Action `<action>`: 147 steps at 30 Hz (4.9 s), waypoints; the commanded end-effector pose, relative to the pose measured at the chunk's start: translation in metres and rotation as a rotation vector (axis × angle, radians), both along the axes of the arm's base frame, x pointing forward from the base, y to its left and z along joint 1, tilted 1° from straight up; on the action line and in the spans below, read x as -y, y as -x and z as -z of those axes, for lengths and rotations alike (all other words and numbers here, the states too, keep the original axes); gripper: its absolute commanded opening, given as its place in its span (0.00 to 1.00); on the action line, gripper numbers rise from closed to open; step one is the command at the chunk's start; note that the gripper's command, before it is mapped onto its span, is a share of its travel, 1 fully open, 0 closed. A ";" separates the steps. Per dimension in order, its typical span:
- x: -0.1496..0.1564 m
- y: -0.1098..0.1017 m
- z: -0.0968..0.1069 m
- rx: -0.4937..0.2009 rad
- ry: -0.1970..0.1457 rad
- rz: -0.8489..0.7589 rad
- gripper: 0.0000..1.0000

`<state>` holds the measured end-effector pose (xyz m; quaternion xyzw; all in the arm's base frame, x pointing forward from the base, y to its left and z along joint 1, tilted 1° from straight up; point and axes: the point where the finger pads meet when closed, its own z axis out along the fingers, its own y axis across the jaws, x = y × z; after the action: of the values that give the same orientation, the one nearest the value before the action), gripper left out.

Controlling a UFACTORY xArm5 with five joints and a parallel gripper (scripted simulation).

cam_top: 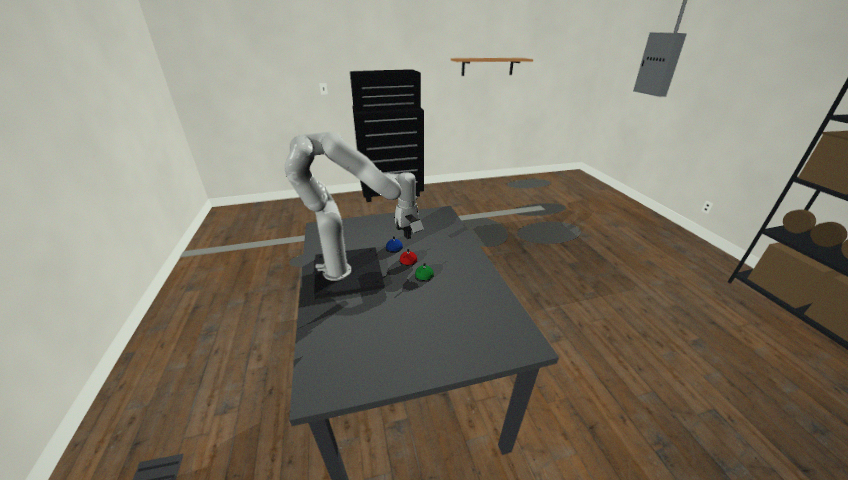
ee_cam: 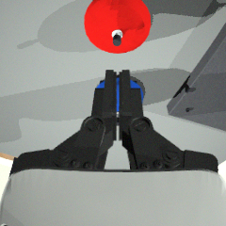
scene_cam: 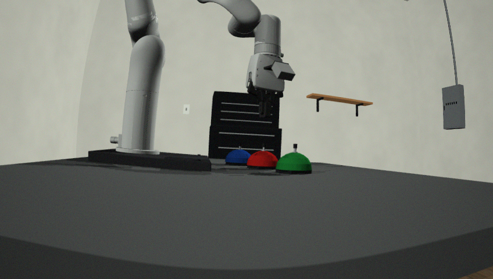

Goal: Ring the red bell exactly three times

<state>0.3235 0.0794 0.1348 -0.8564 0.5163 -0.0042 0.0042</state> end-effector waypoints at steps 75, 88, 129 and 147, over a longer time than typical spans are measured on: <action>0.000 -0.003 0.045 0.003 -0.001 0.000 0.00; 0.000 -0.003 0.057 0.003 -0.001 0.000 0.00; 0.001 -0.003 0.068 0.003 -0.001 0.000 0.00; 0.002 -0.003 0.073 0.003 -0.001 0.000 0.00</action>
<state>0.3263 0.0774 0.0627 -0.8565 0.5161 -0.0050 0.0050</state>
